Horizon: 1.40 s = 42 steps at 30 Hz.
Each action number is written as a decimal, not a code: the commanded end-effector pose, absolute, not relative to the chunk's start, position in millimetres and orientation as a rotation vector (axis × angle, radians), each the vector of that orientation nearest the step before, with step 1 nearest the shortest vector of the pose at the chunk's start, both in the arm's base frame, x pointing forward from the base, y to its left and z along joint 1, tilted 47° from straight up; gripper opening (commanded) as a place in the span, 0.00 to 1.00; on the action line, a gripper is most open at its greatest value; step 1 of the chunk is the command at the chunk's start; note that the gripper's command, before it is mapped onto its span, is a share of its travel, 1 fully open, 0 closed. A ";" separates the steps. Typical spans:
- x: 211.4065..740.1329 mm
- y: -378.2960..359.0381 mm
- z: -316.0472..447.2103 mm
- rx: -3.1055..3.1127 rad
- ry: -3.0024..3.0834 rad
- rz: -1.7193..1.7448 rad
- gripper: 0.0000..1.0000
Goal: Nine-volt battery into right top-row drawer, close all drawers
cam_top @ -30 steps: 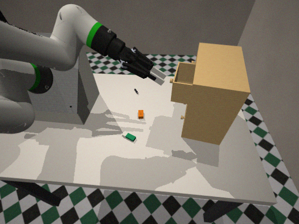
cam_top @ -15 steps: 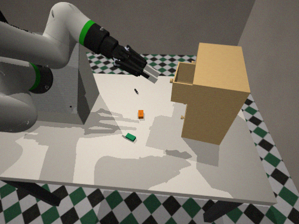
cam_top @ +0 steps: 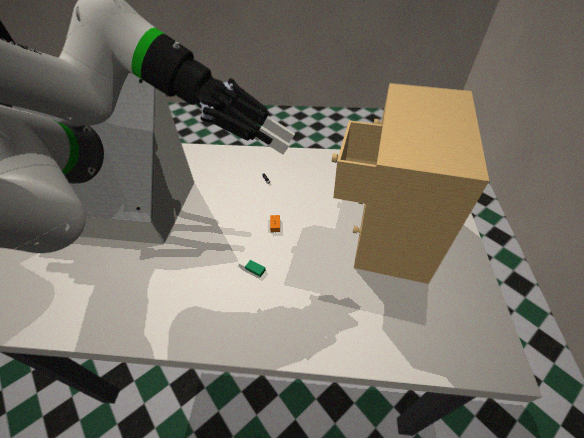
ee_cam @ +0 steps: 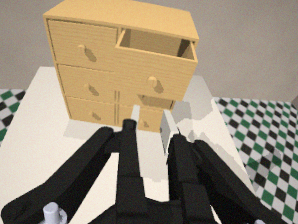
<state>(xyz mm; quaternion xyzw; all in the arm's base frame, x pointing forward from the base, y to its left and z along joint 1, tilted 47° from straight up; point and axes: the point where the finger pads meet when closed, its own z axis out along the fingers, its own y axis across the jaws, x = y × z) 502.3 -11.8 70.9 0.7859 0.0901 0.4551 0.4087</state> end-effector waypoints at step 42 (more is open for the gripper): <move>443.6 51.9 109.1 2.245 -0.136 0.405 0.20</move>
